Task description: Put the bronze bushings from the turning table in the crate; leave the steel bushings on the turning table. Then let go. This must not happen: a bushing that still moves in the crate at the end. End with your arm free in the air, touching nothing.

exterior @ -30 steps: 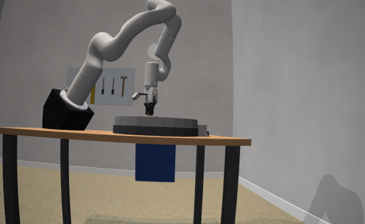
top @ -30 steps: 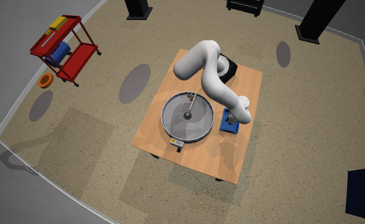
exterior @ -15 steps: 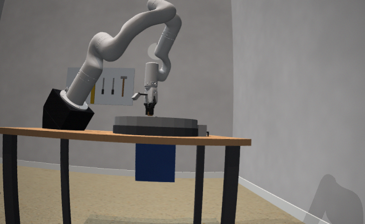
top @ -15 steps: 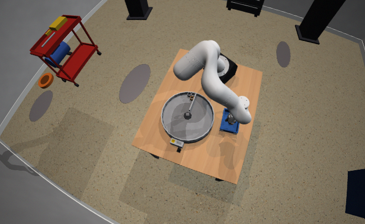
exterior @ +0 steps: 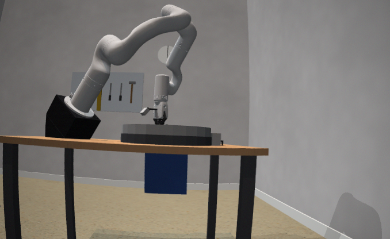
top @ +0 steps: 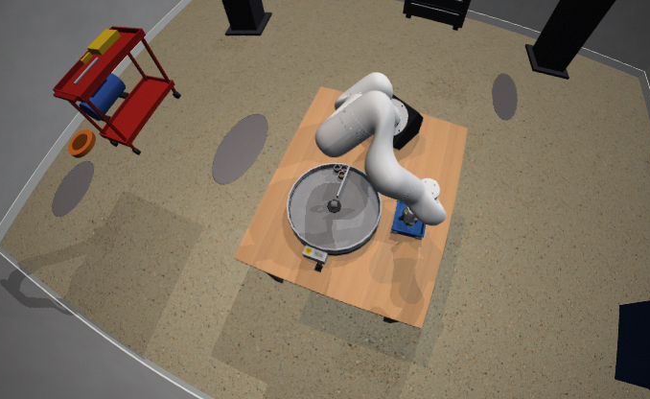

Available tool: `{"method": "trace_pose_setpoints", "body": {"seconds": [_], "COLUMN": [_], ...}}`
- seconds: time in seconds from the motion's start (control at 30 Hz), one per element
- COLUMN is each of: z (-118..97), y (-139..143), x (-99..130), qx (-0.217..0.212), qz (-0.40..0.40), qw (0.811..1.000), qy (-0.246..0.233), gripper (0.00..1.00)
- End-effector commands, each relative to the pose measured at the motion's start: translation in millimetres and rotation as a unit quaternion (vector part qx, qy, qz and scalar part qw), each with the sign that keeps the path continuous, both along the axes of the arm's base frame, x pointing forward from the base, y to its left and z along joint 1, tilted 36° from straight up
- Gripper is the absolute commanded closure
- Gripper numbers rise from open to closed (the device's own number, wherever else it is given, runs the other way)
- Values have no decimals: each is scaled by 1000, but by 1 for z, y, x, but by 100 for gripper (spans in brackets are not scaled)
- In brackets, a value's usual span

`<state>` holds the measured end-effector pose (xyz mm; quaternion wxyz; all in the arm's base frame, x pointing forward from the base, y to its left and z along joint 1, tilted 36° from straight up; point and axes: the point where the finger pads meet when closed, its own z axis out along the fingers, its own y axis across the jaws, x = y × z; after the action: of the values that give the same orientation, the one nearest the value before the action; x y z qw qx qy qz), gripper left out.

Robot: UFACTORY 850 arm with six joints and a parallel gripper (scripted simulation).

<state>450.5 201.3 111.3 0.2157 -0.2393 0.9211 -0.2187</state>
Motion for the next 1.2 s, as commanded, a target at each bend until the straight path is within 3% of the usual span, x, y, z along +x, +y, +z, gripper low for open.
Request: {"method": "trace_pose_setpoints", "body": {"seconds": [0.0,0.7,1.17], "z": [-6,-7,-23], "y": [-1,-2,-8], "x": [5,6,16], "qx": [1,1,1], "qz": [1,1,1], "qw": [1000,1000,1000], "qy": [-2,-2,-2], "gripper": [100,100,100]}}
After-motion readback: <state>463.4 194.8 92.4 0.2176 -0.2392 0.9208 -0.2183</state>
